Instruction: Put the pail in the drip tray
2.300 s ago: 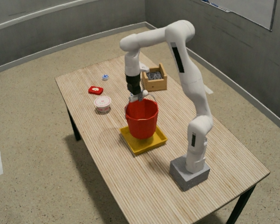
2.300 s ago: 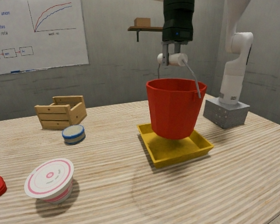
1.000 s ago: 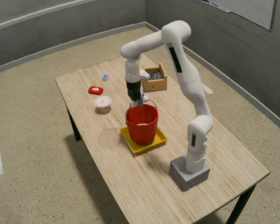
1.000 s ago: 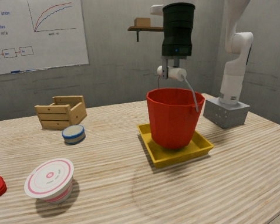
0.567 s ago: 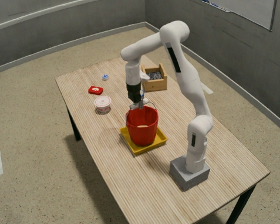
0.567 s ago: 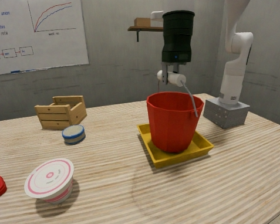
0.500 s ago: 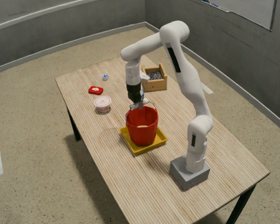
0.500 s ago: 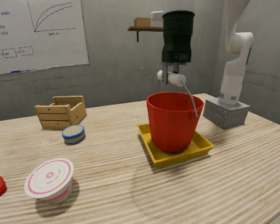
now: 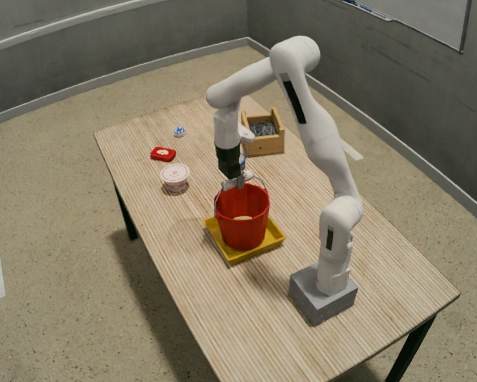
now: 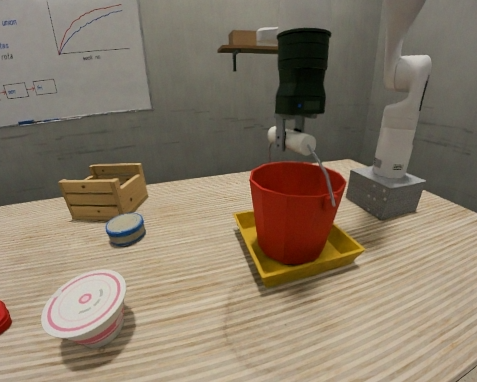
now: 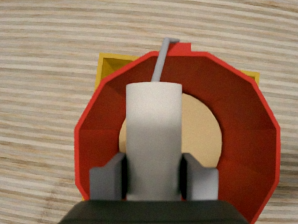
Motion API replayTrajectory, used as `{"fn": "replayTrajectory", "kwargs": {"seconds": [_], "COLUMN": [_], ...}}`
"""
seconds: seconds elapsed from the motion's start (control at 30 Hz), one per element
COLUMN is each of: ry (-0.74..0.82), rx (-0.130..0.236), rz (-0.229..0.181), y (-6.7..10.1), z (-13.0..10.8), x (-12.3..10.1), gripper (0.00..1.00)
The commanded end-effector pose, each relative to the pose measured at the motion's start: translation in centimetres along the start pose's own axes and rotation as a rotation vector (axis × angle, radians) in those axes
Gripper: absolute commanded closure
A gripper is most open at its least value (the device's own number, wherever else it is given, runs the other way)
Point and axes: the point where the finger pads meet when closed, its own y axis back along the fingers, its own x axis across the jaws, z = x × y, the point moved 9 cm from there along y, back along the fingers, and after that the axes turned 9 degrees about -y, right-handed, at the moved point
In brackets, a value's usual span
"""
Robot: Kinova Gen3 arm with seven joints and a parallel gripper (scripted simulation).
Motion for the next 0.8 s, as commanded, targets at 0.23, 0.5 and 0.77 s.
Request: {"fn": "replayTrajectory", "kwargs": {"seconds": [0.23, 0.5, 0.77], "ry": [0.000, 0.000, 0.000], "rx": [-0.001, -0.001, -0.001], "rz": [-0.002, -0.002, -0.002], "y": [-0.26, -0.44, -0.48], "z": [0.01, 0.01, 0.01], "x": [-0.03, -0.03, -0.03], "gripper": [1.00, 1.00, 1.00]}}
